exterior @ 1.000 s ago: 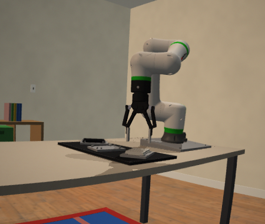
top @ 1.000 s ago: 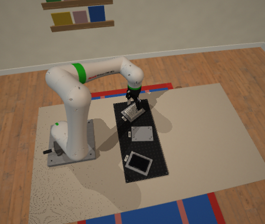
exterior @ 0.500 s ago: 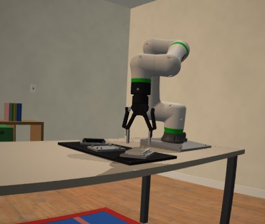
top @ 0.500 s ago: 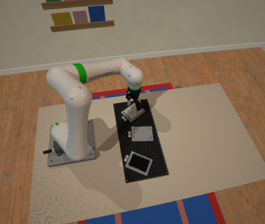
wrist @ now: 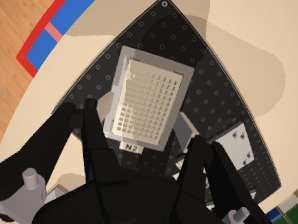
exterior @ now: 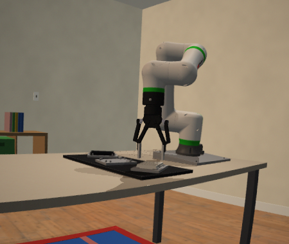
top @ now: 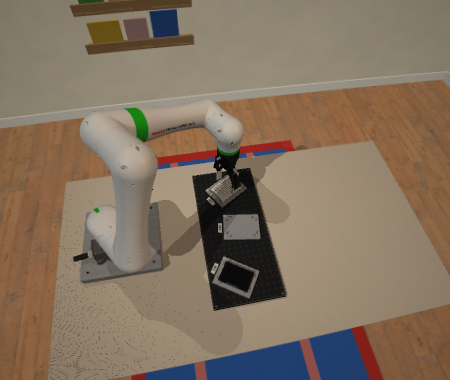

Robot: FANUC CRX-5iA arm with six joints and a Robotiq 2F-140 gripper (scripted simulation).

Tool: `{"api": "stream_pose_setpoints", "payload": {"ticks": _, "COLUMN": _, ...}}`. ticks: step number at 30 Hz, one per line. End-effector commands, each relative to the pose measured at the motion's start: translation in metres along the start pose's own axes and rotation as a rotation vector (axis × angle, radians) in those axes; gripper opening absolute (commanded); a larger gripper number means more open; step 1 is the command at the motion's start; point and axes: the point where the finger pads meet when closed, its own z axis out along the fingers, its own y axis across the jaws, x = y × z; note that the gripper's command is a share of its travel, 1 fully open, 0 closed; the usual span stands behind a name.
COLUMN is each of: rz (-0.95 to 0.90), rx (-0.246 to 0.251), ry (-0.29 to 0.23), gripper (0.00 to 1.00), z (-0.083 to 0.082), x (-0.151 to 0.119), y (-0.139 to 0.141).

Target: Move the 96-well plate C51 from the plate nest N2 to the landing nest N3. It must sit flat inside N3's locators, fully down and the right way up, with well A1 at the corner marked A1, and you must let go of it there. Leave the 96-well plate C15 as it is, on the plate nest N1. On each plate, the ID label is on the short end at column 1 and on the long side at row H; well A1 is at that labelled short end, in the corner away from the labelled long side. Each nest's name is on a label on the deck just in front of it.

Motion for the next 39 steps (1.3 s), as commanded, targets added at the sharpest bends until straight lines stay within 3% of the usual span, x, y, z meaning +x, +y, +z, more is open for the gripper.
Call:
{"api": "stream_pose_setpoints", "payload": {"ticks": 1, "rz": 0.000, "rx": 0.000, "ry": 0.000, "gripper": 0.66, "z": 0.0010, "x": 0.0002, "y": 0.0001}}
{"api": "stream_pose_setpoints", "payload": {"ticks": 39, "rz": 0.000, "rx": 0.000, "ry": 0.000, "gripper": 0.66, "z": 0.0046, "x": 0.0003, "y": 0.0001}}
